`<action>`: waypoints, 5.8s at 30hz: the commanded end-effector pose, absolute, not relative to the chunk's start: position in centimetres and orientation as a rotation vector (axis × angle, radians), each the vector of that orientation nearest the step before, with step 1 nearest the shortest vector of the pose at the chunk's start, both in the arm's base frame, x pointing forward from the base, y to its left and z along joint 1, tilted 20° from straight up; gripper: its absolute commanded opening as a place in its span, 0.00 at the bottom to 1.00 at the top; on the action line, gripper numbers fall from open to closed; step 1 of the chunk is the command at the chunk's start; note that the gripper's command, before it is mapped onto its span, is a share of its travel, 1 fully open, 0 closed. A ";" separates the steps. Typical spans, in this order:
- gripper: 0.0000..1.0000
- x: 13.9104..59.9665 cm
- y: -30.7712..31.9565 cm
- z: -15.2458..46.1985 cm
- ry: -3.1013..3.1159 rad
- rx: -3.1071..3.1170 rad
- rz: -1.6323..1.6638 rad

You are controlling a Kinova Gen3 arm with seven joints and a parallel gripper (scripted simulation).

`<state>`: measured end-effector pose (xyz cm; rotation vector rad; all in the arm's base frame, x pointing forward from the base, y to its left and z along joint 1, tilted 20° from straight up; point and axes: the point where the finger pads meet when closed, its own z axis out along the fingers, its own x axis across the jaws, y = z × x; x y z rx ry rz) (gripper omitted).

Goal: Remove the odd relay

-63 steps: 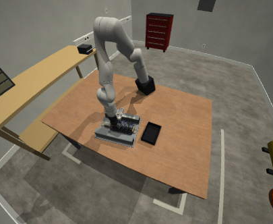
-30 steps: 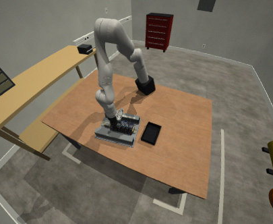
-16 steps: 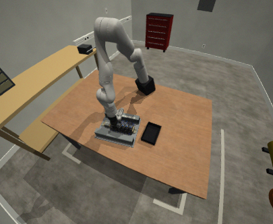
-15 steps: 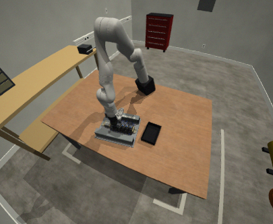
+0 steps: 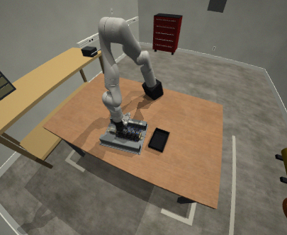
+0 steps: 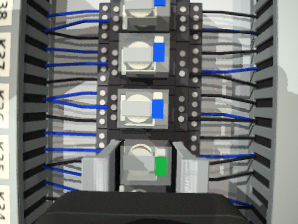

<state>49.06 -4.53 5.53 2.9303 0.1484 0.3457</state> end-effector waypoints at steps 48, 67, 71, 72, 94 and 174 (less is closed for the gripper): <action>0.00 49.1 -4.4 5.8 0.161 2.920 0.478; 0.00 49.0 -4.4 5.8 0.167 2.913 0.524; 0.00 49.0 -4.4 5.8 0.168 2.912 0.529; 0.00 49.0 -4.4 5.8 0.168 2.912 0.529; 0.00 48.9 -4.4 5.8 0.173 2.905 0.576; 0.00 49.2 -4.4 5.8 0.153 2.927 0.418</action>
